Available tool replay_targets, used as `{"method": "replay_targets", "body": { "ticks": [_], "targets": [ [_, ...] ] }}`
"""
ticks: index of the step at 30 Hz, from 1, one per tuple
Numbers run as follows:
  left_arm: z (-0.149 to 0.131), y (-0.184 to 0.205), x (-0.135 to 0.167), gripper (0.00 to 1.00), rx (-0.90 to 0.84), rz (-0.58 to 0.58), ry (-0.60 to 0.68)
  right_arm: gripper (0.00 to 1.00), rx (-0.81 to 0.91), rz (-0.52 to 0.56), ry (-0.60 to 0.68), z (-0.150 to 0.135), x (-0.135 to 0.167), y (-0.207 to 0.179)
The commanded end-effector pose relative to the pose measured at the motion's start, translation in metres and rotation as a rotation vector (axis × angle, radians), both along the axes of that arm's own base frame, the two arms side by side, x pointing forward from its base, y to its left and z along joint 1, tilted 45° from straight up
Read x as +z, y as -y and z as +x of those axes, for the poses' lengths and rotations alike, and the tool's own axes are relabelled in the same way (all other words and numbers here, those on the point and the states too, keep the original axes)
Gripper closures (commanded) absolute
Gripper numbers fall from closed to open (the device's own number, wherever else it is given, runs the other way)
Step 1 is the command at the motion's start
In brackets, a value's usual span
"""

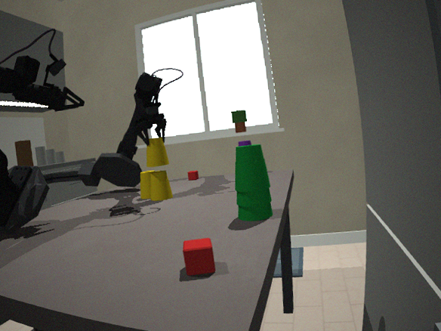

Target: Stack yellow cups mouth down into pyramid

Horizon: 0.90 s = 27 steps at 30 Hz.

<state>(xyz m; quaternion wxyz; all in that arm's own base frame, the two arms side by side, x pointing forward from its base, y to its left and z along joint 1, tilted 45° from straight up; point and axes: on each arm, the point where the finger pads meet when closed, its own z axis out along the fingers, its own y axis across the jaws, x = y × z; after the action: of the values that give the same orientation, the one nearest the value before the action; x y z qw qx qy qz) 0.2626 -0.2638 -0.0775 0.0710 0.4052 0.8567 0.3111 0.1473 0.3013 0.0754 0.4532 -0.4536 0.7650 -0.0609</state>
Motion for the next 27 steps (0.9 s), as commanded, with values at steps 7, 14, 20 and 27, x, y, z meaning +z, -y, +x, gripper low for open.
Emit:
{"method": "replay_targets", "body": {
  "ticks": [7, 14, 20, 27],
  "targets": [
    [-0.013, 0.01, 0.017, 1.0, 0.003, -0.036, 0.008, 0.0, 0.012, 0.028, 0.012, -0.003, 0.008, -0.004],
    [-0.028, -0.004, 0.025, 1.0, -0.001, -0.031, 0.004, 0.0, 0.012, 0.028, 0.012, -0.003, 0.008, -0.004],
    [-0.036, -0.013, 0.03, 1.0, -0.006, -0.029, 0.001, 0.0, 0.012, 0.028, 0.012, -0.003, 0.008, -0.004],
    [-0.029, -0.012, 0.022, 1.0, -0.021, -0.043, 0.014, 0.0, 0.012, 0.028, 0.012, -0.003, 0.008, -0.004]
  ]
}}
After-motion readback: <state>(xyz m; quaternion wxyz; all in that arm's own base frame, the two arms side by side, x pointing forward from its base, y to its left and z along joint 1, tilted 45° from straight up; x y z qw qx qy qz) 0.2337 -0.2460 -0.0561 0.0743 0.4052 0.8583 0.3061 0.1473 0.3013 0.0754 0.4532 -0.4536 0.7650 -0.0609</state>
